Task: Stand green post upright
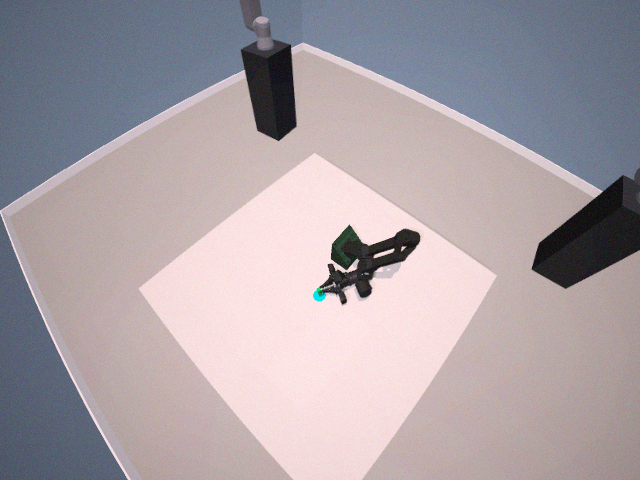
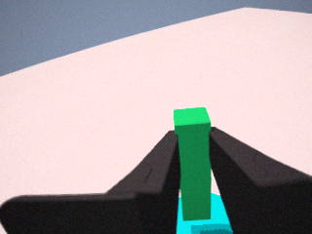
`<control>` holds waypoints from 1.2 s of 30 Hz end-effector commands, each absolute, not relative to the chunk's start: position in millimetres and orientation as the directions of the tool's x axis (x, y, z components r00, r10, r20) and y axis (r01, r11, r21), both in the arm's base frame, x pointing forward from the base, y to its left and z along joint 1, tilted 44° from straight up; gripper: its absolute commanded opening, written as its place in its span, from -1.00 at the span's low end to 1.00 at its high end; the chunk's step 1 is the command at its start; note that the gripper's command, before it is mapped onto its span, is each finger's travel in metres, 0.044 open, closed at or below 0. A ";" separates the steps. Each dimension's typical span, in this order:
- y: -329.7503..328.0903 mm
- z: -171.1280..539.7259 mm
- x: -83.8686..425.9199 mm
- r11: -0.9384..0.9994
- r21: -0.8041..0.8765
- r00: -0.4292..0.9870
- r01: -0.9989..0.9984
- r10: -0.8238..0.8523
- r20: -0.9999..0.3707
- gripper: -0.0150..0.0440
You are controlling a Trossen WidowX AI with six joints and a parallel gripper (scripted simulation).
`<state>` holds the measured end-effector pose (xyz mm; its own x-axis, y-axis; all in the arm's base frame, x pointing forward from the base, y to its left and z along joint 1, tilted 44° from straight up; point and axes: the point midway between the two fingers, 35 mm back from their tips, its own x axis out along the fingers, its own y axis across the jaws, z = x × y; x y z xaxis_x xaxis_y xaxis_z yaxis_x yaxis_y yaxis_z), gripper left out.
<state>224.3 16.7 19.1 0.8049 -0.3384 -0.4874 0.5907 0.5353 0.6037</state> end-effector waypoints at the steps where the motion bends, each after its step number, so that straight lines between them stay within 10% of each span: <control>1: 19.5 14.9 221.6 0.540 0.600 0.806 0.590 -0.349 -0.478 -0.42; 32: 30.9 -2.9 225.3 0.541 0.603 0.808 0.587 -0.343 -0.479 -0.42; 36: 30.9 -2.9 225.3 0.541 0.603 0.808 0.587 -0.343 -0.479 -0.06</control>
